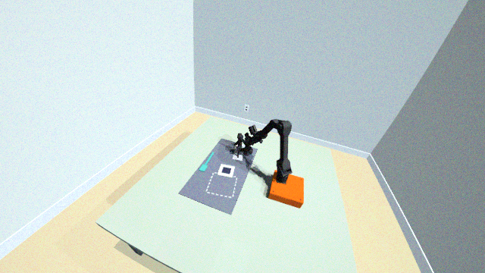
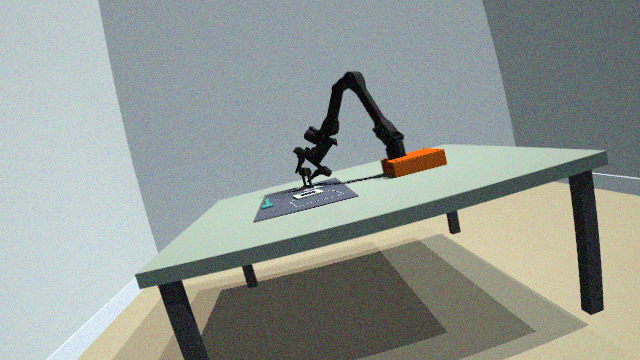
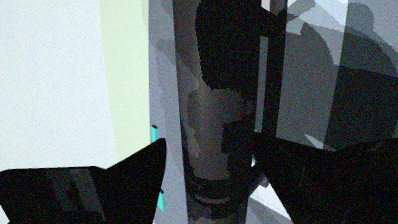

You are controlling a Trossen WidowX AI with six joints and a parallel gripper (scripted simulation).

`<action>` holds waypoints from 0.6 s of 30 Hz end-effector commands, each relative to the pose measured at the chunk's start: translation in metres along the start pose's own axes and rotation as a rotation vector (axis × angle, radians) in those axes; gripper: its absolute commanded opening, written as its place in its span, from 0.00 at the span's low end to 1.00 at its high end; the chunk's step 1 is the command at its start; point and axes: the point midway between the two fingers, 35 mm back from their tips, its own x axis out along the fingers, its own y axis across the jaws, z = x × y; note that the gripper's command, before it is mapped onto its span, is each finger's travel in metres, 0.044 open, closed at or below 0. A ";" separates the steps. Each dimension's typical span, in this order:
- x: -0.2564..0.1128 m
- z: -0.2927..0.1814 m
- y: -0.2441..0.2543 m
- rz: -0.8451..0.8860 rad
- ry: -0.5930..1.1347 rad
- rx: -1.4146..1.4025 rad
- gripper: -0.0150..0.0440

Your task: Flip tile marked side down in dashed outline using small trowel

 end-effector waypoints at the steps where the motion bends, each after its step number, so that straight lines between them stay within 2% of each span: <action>1: 0.003 0.001 -0.001 -0.003 -0.004 0.006 0.72; 5: 0.003 0.001 -0.001 -0.003 -0.004 0.006 0.54; 18: 0.003 0.001 -0.001 -0.003 -0.004 0.006 0.39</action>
